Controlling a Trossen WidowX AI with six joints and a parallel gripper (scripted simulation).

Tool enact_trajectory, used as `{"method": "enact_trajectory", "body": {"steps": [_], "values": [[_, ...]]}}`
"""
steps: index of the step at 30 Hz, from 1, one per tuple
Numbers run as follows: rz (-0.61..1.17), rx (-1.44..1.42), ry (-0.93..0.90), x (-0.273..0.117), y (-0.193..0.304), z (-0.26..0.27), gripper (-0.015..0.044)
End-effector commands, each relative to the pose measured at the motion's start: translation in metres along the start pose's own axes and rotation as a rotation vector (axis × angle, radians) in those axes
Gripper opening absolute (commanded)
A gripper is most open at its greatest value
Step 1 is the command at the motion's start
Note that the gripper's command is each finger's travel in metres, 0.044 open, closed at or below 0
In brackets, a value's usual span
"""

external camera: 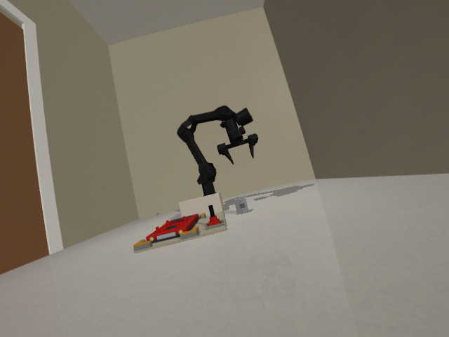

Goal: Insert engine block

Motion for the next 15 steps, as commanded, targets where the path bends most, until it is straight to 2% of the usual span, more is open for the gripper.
{"method": "enact_trajectory", "body": {"steps": [1,15], "values": [[0.015,0.1,0.01,0.005,-0.008,-0.001,0.044],[0.048,0.534,0.062,0.025,-0.038,-0.014,0.044]]}}
Point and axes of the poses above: the point midway between the two fingers, 35 mm back from their tips, its own x axis out along the fingers, its own z axis across the jaws, y = z × x, the point moved 2 cm from there along -x, back along the fingers, and after that the axes turned 13 degrees about -x, right-handed, at the moved point
